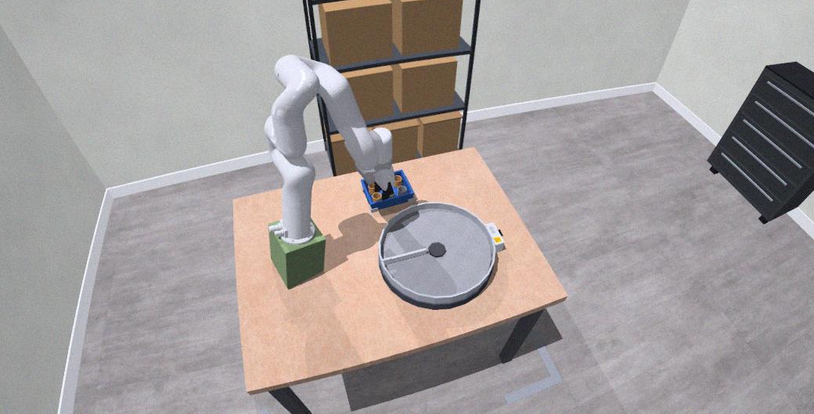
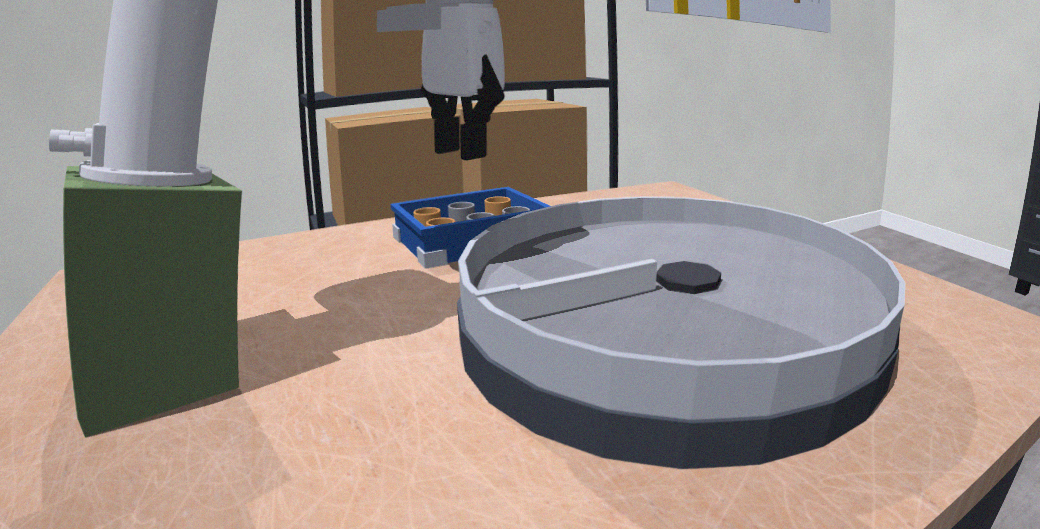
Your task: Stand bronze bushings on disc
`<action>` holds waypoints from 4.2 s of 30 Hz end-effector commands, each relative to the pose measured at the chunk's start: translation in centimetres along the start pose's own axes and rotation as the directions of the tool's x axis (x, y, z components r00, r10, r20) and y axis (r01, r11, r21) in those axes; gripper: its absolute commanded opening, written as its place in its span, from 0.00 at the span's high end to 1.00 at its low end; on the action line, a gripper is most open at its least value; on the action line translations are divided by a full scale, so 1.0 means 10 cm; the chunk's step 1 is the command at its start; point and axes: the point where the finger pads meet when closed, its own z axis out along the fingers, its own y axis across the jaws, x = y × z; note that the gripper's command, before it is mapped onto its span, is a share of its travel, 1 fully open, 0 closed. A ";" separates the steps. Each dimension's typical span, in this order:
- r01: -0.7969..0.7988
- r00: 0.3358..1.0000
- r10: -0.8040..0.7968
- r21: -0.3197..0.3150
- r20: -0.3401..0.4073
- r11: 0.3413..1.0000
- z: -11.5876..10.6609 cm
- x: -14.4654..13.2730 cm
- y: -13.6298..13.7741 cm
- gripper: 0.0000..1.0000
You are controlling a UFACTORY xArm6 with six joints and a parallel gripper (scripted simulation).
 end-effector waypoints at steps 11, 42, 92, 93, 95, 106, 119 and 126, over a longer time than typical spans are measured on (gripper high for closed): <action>0.075 0.997 -0.075 0.043 -0.009 0.996 0.34 -0.39 0.83 0.52; 0.079 0.997 -0.079 0.044 -0.009 0.996 0.35 -0.40 0.88 0.52; 0.079 0.997 -0.079 0.044 -0.009 0.996 1.00 -0.40 0.85 0.52; 0.079 0.997 -0.079 0.044 -0.009 0.996 1.00 -0.40 0.85 0.52; 0.079 0.997 -0.079 0.044 -0.009 0.996 1.00 -0.40 0.85 0.52; 0.079 0.997 -0.079 0.044 -0.009 0.996 1.01 -0.40 0.85 0.52; 0.079 0.997 -0.079 0.044 -0.009 0.996 1.16 -0.40 0.85 0.52; 0.079 0.997 -0.079 0.044 -0.009 0.996 1.24 -0.40 0.85 0.52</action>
